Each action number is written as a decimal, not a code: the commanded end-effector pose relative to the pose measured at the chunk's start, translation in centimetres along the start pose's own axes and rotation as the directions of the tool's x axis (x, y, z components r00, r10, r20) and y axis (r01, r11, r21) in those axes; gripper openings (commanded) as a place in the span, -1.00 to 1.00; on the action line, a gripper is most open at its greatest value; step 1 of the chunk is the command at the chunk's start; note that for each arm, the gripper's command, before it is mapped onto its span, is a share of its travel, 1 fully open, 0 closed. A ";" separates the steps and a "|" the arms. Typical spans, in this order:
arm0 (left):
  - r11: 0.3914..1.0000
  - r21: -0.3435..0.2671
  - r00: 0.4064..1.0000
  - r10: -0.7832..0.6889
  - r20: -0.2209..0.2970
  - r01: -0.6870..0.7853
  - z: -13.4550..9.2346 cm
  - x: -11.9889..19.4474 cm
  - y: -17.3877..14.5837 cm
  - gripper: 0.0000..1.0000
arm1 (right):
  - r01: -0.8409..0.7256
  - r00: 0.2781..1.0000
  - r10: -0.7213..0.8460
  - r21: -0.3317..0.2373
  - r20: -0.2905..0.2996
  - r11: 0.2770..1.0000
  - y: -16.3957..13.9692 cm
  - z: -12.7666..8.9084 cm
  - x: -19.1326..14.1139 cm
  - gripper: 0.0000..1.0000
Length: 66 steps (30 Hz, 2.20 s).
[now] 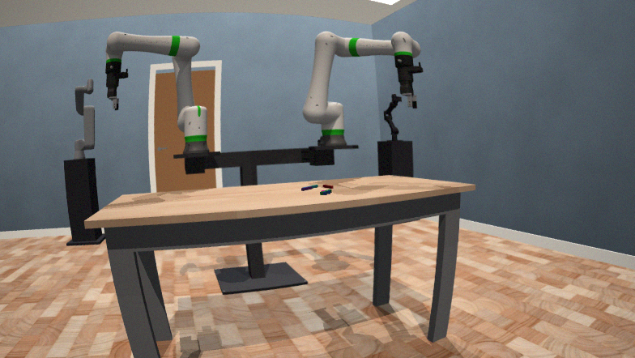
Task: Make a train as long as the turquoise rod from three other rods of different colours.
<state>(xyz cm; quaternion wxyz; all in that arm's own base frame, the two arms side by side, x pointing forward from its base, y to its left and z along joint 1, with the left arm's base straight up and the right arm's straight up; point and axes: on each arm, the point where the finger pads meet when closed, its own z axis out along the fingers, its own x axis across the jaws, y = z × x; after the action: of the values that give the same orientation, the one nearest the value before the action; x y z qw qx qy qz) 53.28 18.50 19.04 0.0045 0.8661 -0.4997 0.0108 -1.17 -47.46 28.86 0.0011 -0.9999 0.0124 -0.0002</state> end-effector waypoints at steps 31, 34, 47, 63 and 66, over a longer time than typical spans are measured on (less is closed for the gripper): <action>0.829 -0.009 0.829 0.560 0.006 -0.560 12.2 22.9 0.1 1.00 | -0.001 1.000 0.001 -0.002 0.000 1.000 0.0 -0.1 0.0 1.00; 0.799 -0.010 0.799 0.602 0.006 -0.602 13.4 24.9 0.7 1.00 | -0.001 1.000 0.001 -0.002 0.000 1.000 0.0 -0.1 0.0 1.00; 0.654 -0.014 0.654 0.756 0.007 -0.756 18.4 33.1 4.3 1.00 | -0.001 1.000 0.001 -0.002 0.000 1.000 0.0 -0.1 0.0 1.00; 0.443 -0.019 0.442 0.897 0.006 -0.897 24.8 42.2 10.6 1.00 | -0.001 1.000 0.001 -0.002 0.000 1.000 0.0 -0.1 0.0 1.00; 0.398 -0.019 0.398 0.917 0.005 -0.917 26.0 43.8 12.1 1.00 | -0.001 1.000 0.001 -0.002 0.000 1.000 0.0 -0.1 0.0 1.00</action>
<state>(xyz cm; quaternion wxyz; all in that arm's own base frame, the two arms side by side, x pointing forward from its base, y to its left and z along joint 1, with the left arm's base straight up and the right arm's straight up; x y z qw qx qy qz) 65.35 -22.99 -4.44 0.0008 0.4785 -0.8781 0.0013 -1.18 -47.46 28.87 0.0011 -0.9999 0.0126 -0.0002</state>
